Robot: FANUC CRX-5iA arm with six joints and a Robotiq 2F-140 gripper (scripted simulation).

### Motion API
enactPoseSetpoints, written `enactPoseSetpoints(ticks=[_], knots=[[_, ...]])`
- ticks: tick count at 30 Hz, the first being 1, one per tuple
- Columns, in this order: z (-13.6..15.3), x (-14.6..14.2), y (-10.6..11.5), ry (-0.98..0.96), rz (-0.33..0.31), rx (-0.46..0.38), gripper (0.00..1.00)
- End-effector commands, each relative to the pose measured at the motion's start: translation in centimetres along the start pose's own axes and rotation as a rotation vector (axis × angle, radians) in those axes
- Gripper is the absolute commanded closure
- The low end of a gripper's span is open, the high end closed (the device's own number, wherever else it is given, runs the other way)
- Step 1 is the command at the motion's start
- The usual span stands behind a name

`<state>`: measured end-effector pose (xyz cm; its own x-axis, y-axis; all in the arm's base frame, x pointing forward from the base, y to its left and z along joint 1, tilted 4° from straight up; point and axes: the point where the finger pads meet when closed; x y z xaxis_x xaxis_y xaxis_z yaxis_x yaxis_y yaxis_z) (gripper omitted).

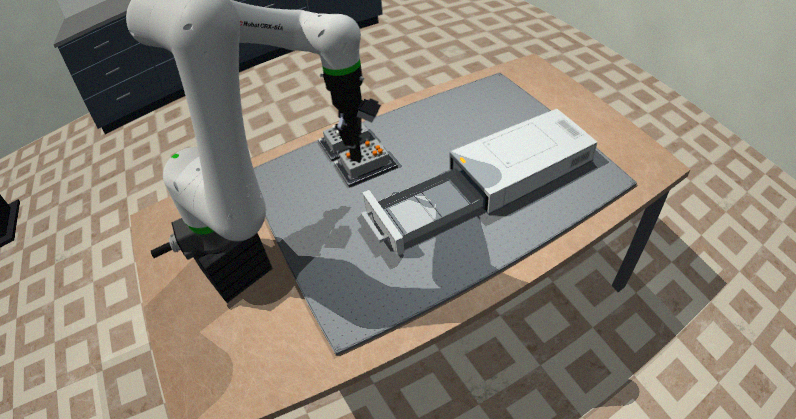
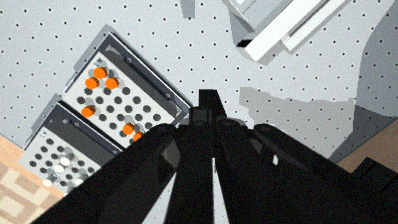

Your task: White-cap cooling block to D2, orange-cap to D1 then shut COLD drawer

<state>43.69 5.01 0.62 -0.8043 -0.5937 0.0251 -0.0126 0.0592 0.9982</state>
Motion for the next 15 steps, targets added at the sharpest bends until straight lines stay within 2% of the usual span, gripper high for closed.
enactPoseSetpoints(ticks=[1, 15], knots=[[-0.6, 1.4, 0.0, -0.105, -0.002, 0.005, 0.90], [-2.4, 5.8, -0.2, -0.425, -0.003, 0.004, 0.90]])
Point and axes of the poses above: the point where the finger pads meet when closed, its own y axis back along the fingers, its own x axis across the jaws, z = x × y, and after that the axes turned 5 degrees about -y, right-handed
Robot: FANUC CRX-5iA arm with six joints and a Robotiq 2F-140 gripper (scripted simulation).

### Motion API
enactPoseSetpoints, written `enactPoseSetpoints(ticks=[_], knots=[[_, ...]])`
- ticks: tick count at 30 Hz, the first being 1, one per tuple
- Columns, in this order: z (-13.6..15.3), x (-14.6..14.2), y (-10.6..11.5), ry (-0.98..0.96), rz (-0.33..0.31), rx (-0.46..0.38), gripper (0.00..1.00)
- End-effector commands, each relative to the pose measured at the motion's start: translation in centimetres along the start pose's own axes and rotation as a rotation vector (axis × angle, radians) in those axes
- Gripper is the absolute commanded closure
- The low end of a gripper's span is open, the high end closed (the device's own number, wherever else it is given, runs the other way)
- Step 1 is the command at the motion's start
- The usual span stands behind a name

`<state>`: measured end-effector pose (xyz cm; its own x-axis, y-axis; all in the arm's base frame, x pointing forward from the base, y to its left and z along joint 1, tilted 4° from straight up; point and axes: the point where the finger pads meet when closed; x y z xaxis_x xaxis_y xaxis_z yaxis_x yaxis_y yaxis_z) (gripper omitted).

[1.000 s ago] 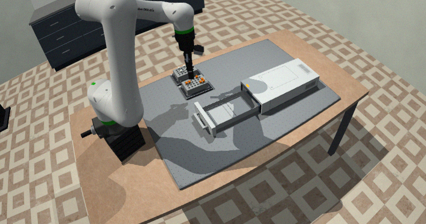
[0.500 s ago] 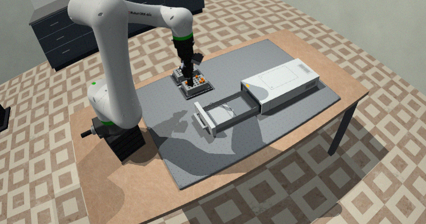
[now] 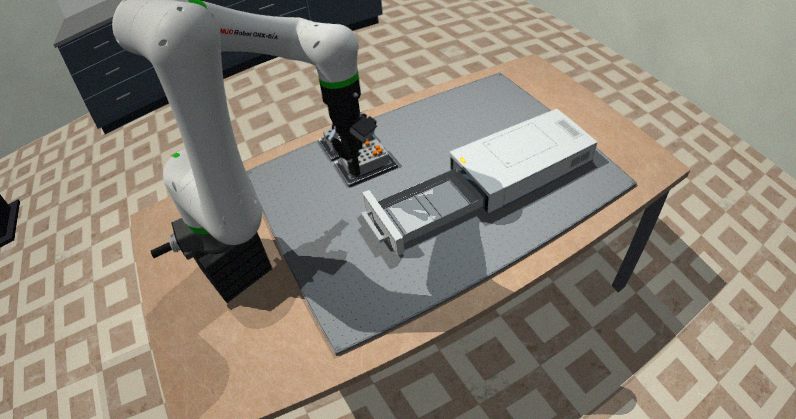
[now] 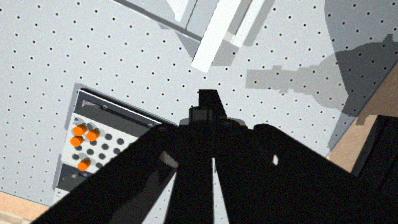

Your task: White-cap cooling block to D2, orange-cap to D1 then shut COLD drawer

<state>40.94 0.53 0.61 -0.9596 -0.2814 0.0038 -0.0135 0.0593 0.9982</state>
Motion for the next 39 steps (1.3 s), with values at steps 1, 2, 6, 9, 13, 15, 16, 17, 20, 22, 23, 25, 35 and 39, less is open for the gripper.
enactPoseSetpoints(ticks=[1, 2, 6, 9, 13, 15, 16, 17, 20, 22, 23, 25, 35, 39], knots=[[-1.0, 1.1, 0.0, -0.101, -0.003, 0.003, 0.90], [-1.3, 1.3, 0.0, -0.127, -0.003, 0.003, 0.90], [-2.4, 2.5, -0.1, -0.234, -0.003, 0.003, 0.90], [-3.2, 3.4, -0.2, -0.314, -0.003, 0.003, 0.90], [-3.7, 4.0, -0.2, -0.367, -0.003, 0.003, 0.90], [-4.3, 4.6, -0.2, -0.414, -0.003, 0.003, 0.90], [-4.5, 4.9, -0.2, -0.414, -0.003, 0.003, 0.90], [-4.8, 5.2, -0.3, -0.414, -0.003, 0.003, 0.90], [-5.6, 6.1, -0.3, -0.414, -0.003, 0.003, 0.90], [-6.1, 6.7, -0.4, -0.414, -0.003, 0.003, 0.90], [-6.4, 7.0, -0.4, -0.414, -0.003, 0.003, 0.90], [-6.9, 7.6, -0.4, -0.414, -0.003, 0.003, 0.90], [-8.9, 9.7, -0.5, -0.414, -0.003, 0.003, 0.90], [-8.9, 9.7, -0.8, -0.414, -0.003, 0.003, 0.90]])
Point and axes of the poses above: the point where the finger pads meet when closed, its own y axis back along the fingers, its own x axis across the jaws, z = x × y, and after that the axes turned 5 degrees about -y, right-handed
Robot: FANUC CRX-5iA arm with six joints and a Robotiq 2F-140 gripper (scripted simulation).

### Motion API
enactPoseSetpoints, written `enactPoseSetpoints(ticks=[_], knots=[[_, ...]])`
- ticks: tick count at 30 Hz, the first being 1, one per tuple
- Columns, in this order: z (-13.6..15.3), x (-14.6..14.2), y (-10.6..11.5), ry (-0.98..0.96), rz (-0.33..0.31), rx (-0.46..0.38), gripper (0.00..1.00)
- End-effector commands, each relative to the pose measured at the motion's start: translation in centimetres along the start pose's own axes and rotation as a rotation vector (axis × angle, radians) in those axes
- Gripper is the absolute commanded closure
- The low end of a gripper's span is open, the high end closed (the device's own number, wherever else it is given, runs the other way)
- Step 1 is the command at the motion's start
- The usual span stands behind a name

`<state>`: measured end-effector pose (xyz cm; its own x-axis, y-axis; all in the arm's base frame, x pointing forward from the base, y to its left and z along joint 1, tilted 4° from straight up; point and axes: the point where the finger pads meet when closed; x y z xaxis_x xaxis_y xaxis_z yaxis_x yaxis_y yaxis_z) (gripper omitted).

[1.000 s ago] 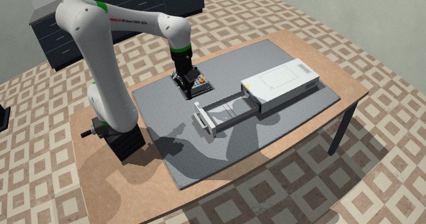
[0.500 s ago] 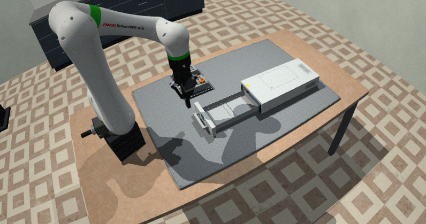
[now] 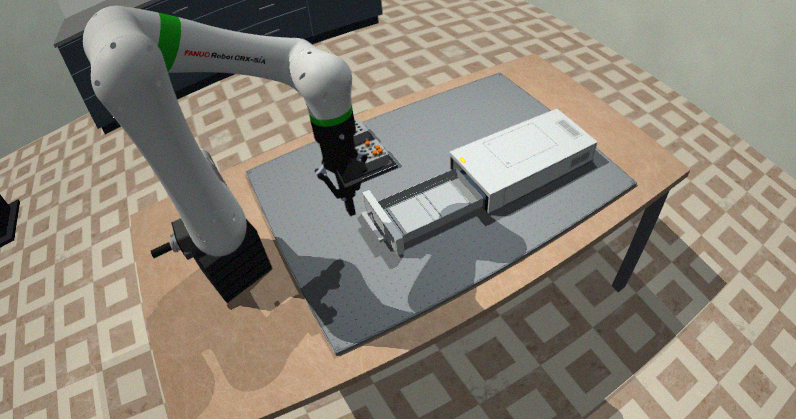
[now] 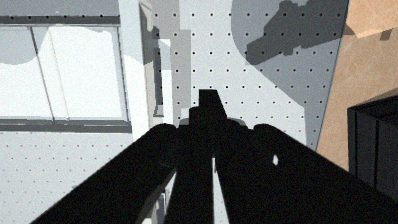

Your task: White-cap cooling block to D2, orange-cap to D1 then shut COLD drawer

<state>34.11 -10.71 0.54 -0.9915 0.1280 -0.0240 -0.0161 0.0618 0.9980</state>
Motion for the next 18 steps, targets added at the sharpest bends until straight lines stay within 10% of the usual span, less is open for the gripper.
enactPoseSetpoints(ticks=[1, 18], knots=[[0.0, 0.0, -0.3, 0.000, -0.001, 0.000, 0.90], [0.0, 0.0, -2.3, 0.000, -0.001, 0.000, 0.90]])
Point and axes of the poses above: the point where the finger pads meet when closed, its own y axis back along the fingers, its own x axis across the jaws, z = x × y, and after that the axes turned 5 degrees about -y, right-handed
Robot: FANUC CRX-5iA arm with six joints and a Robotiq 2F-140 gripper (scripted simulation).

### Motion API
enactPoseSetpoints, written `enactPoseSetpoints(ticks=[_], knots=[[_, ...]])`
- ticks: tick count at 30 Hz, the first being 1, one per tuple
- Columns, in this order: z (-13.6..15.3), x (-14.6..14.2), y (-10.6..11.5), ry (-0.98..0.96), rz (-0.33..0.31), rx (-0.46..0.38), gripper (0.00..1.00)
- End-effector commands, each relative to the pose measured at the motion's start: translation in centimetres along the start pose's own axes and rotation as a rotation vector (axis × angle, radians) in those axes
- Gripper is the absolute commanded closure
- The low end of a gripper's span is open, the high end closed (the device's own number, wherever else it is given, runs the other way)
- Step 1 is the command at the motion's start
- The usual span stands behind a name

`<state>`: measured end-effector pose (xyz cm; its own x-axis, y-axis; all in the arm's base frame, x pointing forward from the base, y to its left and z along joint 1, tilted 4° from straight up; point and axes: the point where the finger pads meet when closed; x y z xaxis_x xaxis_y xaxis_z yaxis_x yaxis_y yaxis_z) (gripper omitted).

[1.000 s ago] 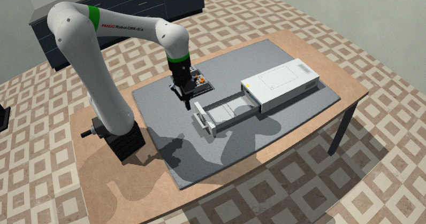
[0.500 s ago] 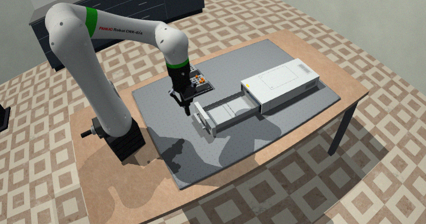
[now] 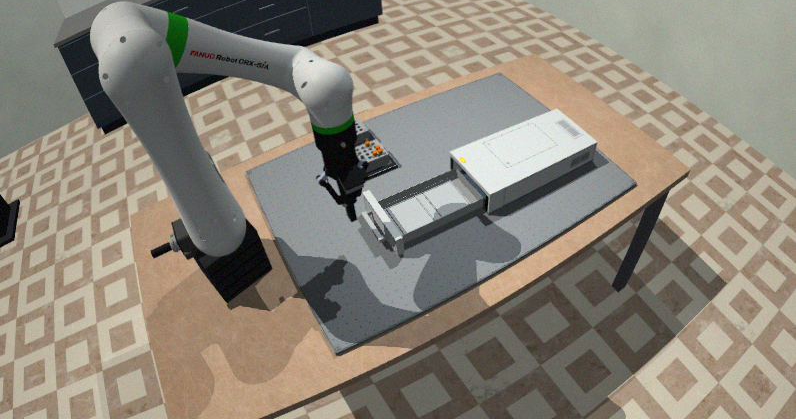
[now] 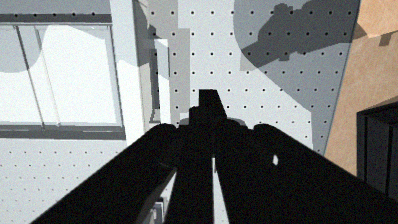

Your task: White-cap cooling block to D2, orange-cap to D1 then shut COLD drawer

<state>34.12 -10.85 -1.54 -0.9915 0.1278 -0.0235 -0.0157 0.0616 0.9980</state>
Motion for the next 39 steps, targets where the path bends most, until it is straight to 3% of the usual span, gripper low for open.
enactPoseSetpoints(ticks=[1, 39], knots=[[0.0, -0.1, -0.4, 0.000, -0.001, 0.000, 0.90], [0.0, -0.1, -4.6, 0.000, -0.001, 0.000, 0.90]])
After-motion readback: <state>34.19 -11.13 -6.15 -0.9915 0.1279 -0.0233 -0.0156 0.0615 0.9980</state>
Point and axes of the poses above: the point where the finger pads meet when closed, its own y axis back along the fingers, its own x axis across the jaws, z = x × y, and after that the axes turned 5 degrees about -y, right-handed
